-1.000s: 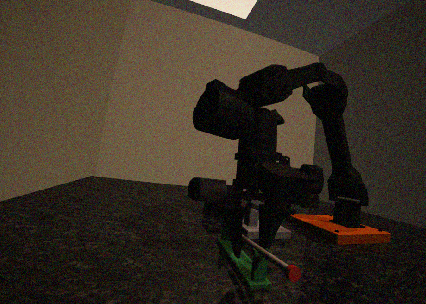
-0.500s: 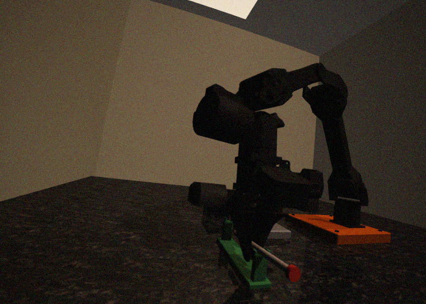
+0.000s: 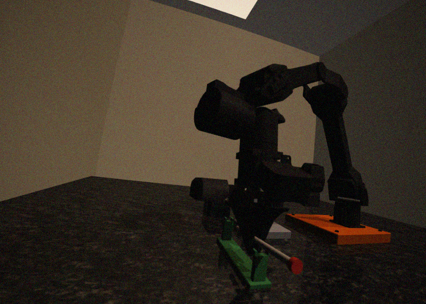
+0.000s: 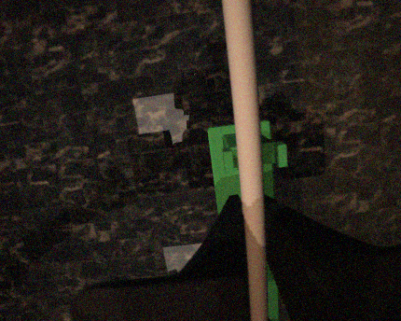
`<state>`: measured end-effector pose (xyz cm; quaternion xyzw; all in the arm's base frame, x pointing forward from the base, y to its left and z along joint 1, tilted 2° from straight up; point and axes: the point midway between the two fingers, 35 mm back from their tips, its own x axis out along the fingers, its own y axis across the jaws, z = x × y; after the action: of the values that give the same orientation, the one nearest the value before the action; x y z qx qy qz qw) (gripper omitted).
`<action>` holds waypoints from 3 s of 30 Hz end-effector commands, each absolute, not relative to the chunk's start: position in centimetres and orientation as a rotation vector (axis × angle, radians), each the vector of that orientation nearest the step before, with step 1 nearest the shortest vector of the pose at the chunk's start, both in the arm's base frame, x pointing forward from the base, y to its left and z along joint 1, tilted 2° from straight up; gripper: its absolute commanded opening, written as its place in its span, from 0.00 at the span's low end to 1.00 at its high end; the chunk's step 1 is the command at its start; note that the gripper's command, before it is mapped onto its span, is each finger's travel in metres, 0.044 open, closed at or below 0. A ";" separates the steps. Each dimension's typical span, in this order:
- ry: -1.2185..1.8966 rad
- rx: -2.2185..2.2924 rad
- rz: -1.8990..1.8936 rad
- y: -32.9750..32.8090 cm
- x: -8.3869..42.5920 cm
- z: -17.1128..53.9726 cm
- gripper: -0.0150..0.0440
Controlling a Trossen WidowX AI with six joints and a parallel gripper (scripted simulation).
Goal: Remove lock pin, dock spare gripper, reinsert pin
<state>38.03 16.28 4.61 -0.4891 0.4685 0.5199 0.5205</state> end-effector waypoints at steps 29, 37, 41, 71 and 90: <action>1.131 -1.173 1.247 13.0 38.2 7.3 0.25; 1.132 -1.173 1.246 10.6 38.3 7.9 0.25; 1.132 -1.173 1.245 10.4 38.3 7.9 0.25; 1.127 -1.176 1.240 10.3 38.4 4.0 0.25; 1.123 -1.179 1.239 10.3 38.4 3.8 0.25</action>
<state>38.45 10.37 4.44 -0.4920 0.4670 0.5138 0.5252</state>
